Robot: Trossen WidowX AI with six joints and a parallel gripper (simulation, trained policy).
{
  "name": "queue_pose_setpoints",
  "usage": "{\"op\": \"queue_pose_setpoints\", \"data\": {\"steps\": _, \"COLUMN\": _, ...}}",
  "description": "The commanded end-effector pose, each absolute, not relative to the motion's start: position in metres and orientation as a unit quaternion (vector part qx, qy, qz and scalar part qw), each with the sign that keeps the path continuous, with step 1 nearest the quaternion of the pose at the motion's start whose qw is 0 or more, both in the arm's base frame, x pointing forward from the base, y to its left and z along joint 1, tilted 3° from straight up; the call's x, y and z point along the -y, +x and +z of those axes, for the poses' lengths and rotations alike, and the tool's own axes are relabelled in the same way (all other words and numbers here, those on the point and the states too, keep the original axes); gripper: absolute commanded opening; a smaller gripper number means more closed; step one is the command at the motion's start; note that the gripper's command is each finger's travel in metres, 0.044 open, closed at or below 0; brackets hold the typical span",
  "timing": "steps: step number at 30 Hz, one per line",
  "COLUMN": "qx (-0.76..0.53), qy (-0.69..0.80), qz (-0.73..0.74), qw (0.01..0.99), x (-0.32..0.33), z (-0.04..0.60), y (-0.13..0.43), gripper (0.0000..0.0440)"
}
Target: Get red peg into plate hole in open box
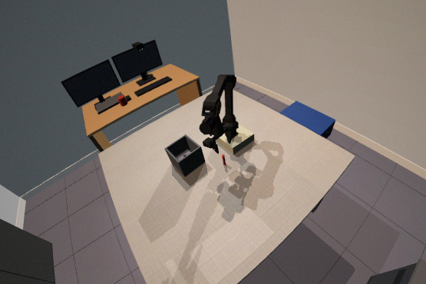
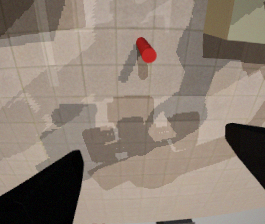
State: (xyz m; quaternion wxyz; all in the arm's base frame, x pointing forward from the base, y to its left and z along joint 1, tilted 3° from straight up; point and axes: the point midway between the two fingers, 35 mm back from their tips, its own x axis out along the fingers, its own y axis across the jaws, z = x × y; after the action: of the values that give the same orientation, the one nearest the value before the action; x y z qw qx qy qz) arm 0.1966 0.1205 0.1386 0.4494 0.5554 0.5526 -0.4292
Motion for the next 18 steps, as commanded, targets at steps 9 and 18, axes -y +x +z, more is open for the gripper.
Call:
{"op": "queue_pose_setpoints", "data": {"steps": 9, "qx": -0.575, "qy": 0.473, "qz": -0.470, "qw": 0.473, "x": -0.106, "z": 0.092, "y": 0.177, "gripper": 0.0440}}
{"op": "queue_pose_setpoints", "data": {"steps": 18, "qx": -0.572, "qy": 0.447, "qz": -0.483, "qw": 0.489, "x": -0.096, "z": 0.060, "y": 0.174, "gripper": 0.0433}}
